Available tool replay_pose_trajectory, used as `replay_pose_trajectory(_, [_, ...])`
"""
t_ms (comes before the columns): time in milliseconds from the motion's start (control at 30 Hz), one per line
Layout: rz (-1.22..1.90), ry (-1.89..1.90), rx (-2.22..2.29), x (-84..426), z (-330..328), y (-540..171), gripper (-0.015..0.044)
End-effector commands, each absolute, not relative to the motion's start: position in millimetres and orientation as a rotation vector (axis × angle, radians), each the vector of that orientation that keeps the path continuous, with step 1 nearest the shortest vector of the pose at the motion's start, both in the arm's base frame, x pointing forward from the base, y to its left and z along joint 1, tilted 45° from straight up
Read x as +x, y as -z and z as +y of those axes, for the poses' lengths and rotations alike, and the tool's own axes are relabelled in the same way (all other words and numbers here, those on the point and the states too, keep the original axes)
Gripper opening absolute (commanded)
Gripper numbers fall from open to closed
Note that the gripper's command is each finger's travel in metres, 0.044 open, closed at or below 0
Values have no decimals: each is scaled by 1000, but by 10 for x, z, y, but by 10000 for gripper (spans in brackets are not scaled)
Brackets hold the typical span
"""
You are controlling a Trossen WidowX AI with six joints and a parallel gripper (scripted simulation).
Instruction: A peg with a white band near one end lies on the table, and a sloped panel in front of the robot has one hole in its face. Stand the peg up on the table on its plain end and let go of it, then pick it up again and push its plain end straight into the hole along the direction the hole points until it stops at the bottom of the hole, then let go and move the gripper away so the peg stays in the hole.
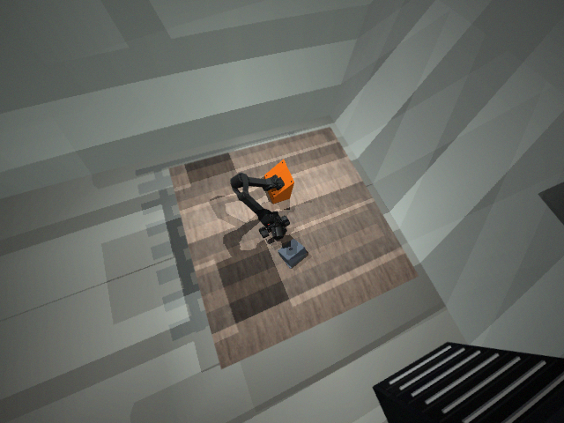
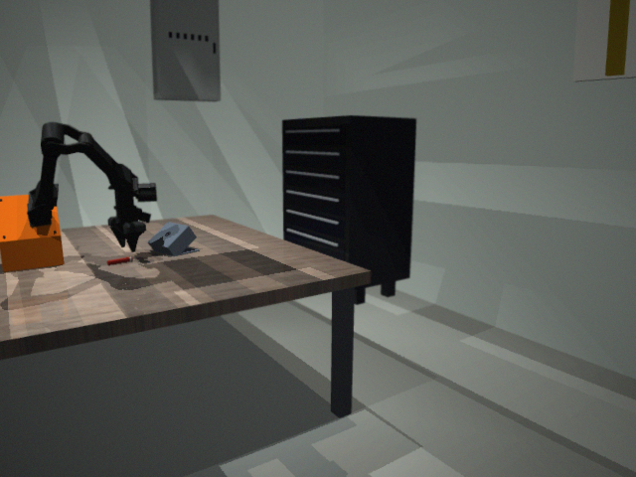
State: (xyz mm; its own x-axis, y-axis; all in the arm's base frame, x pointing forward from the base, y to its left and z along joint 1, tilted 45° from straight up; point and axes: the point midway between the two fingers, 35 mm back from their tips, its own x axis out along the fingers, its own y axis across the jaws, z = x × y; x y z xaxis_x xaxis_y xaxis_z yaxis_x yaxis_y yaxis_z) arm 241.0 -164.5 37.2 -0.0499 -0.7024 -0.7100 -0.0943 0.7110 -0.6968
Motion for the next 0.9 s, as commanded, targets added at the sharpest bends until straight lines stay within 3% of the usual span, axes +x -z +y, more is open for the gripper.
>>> replay_pose_trajectory(0, [1568, 552, -670, 2402, -1685, -316, 440])
replay_pose_trajectory(633, [1566, 557, -680, 2363, -1890, -130, 440])
replay_pose_trajectory(867, [1566, 557, -680, 2363, -1890, -130, 256])
